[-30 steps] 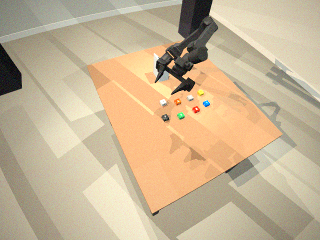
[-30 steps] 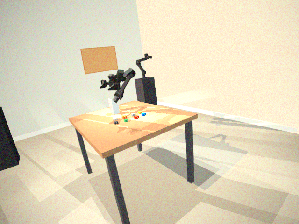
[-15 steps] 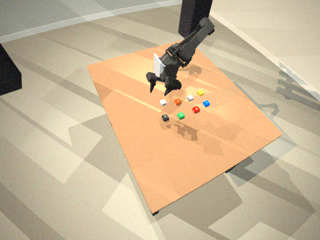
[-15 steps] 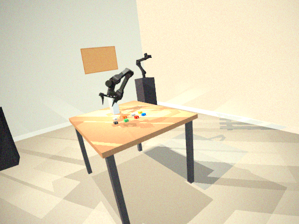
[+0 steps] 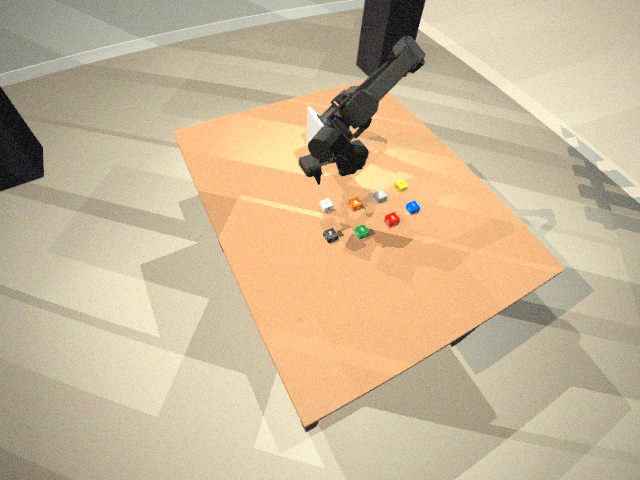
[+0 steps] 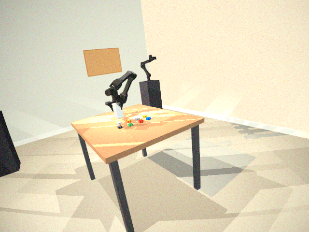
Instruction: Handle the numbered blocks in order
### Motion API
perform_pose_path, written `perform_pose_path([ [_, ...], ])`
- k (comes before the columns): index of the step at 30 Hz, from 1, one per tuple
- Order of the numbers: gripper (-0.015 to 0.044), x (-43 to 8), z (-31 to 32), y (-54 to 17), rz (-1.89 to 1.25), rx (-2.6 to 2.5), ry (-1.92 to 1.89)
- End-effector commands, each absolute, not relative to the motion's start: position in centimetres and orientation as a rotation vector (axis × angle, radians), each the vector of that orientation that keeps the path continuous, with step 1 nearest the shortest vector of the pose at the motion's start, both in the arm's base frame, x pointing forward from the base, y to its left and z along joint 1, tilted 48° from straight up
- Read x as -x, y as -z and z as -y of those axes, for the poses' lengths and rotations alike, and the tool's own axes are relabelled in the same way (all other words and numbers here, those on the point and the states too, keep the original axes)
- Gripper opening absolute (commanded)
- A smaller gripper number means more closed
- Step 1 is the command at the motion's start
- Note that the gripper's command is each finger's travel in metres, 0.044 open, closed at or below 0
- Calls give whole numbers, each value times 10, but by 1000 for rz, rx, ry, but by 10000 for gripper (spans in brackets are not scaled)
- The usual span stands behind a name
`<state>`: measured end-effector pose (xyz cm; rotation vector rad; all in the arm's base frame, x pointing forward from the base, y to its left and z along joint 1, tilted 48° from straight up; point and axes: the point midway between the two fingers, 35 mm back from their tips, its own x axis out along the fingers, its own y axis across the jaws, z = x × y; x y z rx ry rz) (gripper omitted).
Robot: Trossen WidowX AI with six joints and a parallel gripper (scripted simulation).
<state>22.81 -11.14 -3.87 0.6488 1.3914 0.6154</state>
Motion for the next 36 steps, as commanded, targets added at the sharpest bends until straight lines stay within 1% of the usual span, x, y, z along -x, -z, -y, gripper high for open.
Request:
perform_pose_path([
  [1,400,-228,110,39,-1387,-655,-626],
  [15,400,-229,109,37,-1388,-655,-626],
  [19,400,-256,75,-4,-1387,-655,-624],
  [22,400,-265,58,-22,-1386,-658,-630],
  [36,400,-265,58,-22,-1386,-658,-630],
])
